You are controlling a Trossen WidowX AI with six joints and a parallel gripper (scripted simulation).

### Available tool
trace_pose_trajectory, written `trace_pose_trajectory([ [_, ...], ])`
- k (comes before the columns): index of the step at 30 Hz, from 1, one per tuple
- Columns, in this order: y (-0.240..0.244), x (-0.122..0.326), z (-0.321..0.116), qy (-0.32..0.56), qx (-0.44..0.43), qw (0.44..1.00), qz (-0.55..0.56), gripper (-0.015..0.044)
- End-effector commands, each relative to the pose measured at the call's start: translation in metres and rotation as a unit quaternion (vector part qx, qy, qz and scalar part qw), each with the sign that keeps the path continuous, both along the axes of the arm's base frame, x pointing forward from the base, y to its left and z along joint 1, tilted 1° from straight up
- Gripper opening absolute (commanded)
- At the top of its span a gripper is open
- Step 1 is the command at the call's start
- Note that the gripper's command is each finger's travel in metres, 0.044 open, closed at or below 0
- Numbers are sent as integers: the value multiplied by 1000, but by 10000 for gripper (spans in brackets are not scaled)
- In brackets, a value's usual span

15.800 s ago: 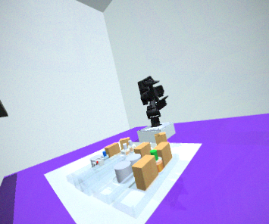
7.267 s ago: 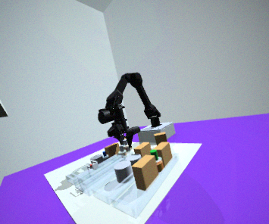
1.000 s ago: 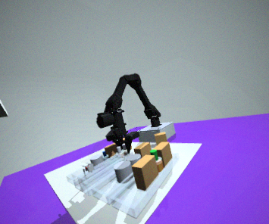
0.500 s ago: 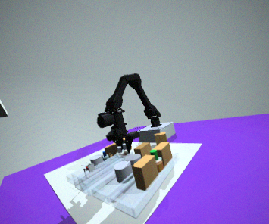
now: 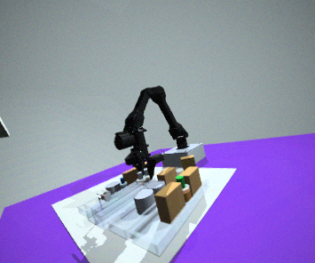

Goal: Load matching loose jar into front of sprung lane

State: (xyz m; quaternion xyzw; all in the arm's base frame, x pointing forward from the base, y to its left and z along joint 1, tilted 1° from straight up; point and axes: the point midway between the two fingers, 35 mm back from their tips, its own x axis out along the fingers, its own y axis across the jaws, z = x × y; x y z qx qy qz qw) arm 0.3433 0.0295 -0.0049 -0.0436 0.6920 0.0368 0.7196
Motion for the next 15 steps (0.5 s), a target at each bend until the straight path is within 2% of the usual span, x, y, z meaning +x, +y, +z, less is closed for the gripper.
trace_pose_trajectory([
  [1, 0, -1, 0, -4, -2, 1000, 0, 0],
  [11, 0, -1, 0, -4, -2, 1000, 0, 0],
  [15, 0, -1, 0, -4, -2, 1000, 0, 105],
])
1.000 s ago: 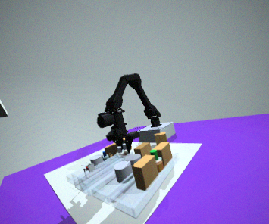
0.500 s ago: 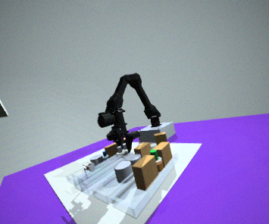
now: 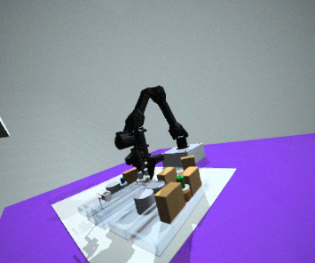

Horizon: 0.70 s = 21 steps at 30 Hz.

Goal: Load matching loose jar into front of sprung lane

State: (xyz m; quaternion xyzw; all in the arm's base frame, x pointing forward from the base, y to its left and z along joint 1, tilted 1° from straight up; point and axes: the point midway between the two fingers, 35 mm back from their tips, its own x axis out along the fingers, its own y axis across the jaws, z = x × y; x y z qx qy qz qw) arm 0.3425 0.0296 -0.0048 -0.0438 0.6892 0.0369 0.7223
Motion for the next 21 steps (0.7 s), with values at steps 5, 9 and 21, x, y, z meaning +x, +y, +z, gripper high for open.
trace_pose_trajectory([
  [5, 0, 0, 0, 0, -2, 1000, 0, 236],
  [9, 0, 0, 0, 0, -2, 1000, 0, 285],
  [21, 1, -1, 20, 0, -2, 1000, 0, 285],
])
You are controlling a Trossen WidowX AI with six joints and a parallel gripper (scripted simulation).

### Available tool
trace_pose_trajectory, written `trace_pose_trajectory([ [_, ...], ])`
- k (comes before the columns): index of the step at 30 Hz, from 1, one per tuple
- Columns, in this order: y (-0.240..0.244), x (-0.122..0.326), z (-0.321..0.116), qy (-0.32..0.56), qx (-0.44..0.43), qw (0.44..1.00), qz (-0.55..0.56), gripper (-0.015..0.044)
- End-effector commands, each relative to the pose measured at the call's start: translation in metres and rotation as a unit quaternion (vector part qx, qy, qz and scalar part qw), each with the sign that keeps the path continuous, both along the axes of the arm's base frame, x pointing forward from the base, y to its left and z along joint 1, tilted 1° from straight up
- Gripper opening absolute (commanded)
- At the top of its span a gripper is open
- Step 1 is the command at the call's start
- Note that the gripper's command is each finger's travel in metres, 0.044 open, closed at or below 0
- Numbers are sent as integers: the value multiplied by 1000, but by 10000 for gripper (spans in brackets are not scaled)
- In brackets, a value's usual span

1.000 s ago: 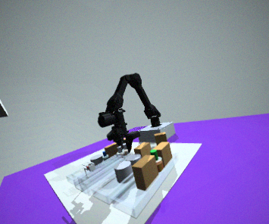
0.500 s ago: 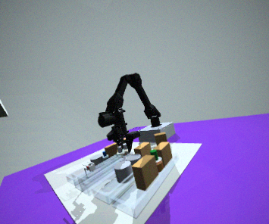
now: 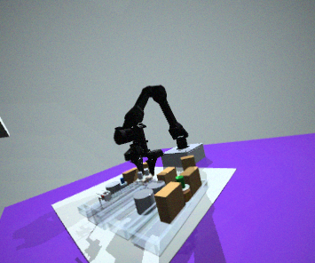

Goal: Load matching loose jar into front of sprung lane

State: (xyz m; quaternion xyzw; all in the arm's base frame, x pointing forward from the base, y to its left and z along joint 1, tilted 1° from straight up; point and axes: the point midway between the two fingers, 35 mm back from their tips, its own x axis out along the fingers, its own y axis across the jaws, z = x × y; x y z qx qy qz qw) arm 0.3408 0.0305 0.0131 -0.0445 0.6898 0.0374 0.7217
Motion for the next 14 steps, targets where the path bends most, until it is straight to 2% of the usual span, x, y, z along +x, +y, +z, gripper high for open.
trace_pose_trajectory([
  [1, 0, -1, 2, -1, -1, 1000, -1, 285],
  [14, -5, -40, 2, 1, -2, 1000, -1, 285],
])
